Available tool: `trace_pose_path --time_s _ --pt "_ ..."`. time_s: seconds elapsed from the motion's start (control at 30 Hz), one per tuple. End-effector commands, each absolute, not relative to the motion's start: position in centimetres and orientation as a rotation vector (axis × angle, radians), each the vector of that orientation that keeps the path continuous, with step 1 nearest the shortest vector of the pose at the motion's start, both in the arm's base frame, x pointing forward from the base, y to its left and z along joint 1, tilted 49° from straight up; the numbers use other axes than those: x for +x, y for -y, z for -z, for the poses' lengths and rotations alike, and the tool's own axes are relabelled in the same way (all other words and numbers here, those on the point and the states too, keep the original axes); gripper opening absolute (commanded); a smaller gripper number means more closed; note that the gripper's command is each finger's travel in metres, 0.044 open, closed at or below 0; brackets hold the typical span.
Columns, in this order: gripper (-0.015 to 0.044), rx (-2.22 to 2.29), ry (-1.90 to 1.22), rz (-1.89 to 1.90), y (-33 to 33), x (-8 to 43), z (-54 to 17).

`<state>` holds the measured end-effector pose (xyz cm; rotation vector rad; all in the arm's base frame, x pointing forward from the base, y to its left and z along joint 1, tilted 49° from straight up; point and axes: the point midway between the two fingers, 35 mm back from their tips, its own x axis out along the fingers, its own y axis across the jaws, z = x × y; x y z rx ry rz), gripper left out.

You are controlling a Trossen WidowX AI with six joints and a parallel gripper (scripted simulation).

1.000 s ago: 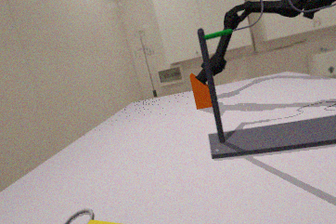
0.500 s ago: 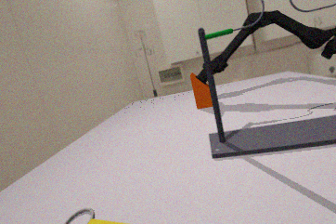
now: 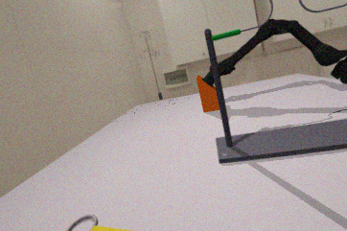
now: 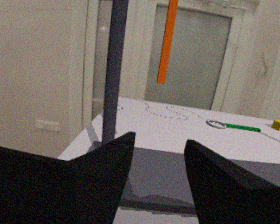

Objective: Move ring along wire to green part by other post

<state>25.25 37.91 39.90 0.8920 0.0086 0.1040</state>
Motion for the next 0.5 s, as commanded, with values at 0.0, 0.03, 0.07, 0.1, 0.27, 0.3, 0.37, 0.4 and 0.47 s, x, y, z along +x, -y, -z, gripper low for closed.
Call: trace_pose_path --time_s 0.0,0.03,0.07,0.1,0.27,0.3,0.37,0.4,0.47 --pt "0.0160 0.902 -0.003 -0.103 -36.9 27.0 -41.1" --pt "0.0160 0.902 -0.001 -0.104 -36.4 27.8 -41.7" --pt "0.0160 0.902 -0.001 -0.104 -35.9 28.5 -42.2" --pt "0.0160 0.901 0.000 -0.104 -35.4 29.2 -42.6" --pt "0.0160 0.899 0.000 -0.105 -34.6 30.1 -43.3" --pt "0.0160 0.899 0.000 -0.105 -34.6 30.1 -43.3" --pt "0.0160 0.899 0.000 -0.105 -34.6 30.3 -43.4" --pt "0.0160 0.899 0.000 -0.105 -34.7 30.4 -43.4" --pt "0.0160 0.899 0.001 -0.105 -34.7 30.6 -43.4"
